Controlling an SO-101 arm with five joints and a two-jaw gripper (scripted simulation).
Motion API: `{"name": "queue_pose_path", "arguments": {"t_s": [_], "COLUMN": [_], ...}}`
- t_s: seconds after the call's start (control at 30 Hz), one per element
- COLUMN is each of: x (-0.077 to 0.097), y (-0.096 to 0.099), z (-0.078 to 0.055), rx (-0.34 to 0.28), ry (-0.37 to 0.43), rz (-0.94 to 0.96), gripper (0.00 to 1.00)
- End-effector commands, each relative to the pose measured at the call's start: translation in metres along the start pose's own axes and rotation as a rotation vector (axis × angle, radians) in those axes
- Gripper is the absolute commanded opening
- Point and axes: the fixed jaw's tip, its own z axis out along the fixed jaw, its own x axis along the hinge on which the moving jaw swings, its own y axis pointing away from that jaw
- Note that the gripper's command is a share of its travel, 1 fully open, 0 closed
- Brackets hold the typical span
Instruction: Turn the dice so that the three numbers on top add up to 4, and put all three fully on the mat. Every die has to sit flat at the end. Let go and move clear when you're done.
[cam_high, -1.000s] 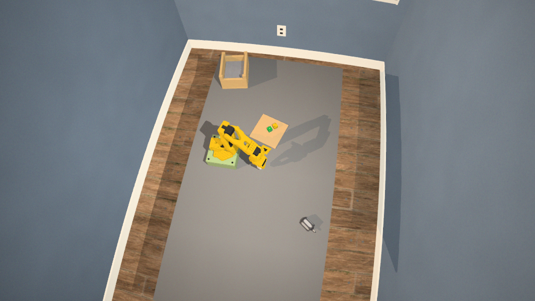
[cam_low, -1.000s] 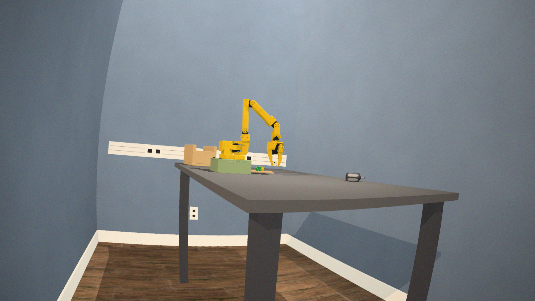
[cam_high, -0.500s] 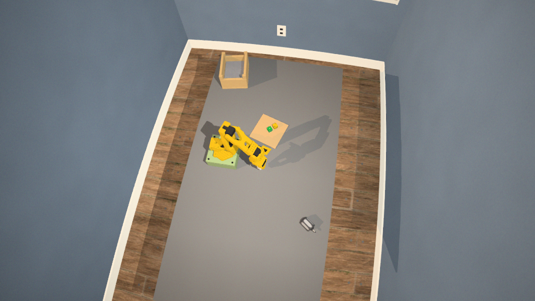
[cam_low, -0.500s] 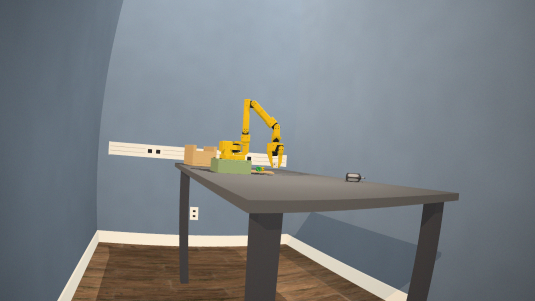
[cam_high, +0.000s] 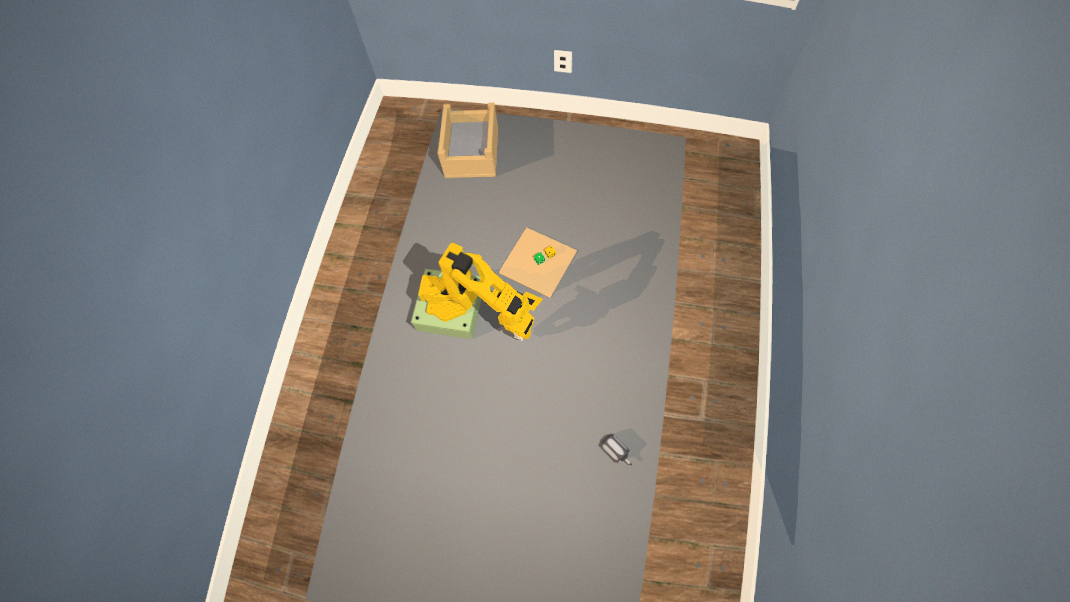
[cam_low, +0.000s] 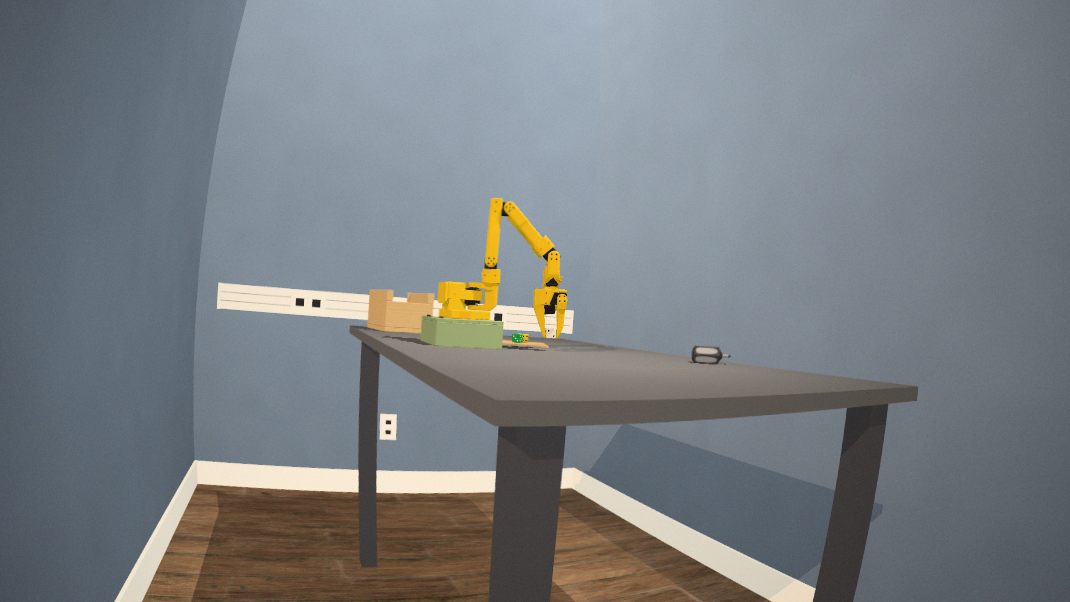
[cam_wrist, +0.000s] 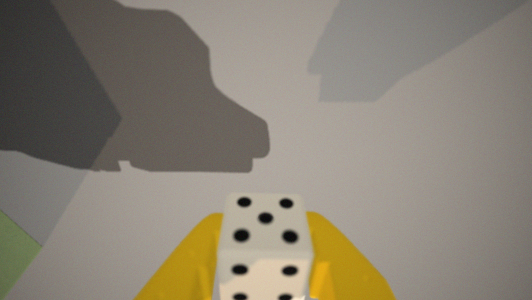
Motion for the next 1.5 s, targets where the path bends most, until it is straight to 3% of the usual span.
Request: {"name": "queue_pose_path", "arguments": {"t_s": [0.0,1.47], "x": [0.001,0.001], "y": [0.004,0.004], "z": [0.005,0.018], "rx": [-0.016,-0.016], "ry": [-0.001,-0.001], "rz": [0.021,0.021], "gripper": [0.0,0.0]}}
